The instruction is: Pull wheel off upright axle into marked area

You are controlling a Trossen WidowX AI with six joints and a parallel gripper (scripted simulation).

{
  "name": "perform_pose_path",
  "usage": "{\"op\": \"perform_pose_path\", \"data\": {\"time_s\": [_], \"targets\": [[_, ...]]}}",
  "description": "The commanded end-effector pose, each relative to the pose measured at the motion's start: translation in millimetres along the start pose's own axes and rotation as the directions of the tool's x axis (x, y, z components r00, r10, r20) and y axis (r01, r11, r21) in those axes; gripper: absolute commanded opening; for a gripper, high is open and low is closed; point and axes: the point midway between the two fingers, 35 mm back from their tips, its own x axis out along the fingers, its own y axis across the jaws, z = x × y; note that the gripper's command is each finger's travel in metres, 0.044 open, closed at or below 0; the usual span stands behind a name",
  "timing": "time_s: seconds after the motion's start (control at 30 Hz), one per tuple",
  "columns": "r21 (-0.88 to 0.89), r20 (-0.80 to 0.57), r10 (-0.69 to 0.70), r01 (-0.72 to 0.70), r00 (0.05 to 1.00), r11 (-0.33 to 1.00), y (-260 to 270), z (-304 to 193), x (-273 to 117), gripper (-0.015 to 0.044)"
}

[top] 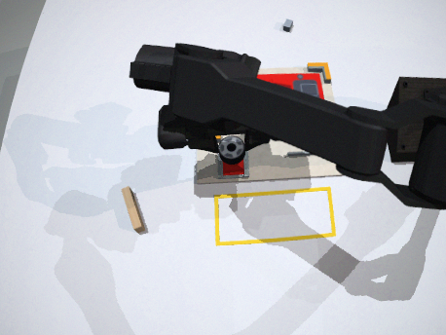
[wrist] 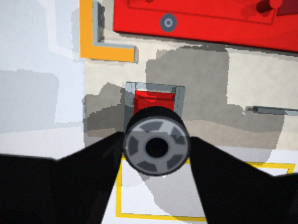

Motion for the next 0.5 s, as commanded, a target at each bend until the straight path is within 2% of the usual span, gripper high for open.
{"op": "perform_pose_path", "data": {"time_s": [0.0, 0.47], "targets": [[0.003, 0.000, -0.002, 0.002, 1.000, 1.000, -0.8, 0.4, -2.4, 0.0000], [0.003, 0.000, -0.001, 0.001, 1.000, 1.000, -0.6, 0.5, -6.9, 0.0000]]}}
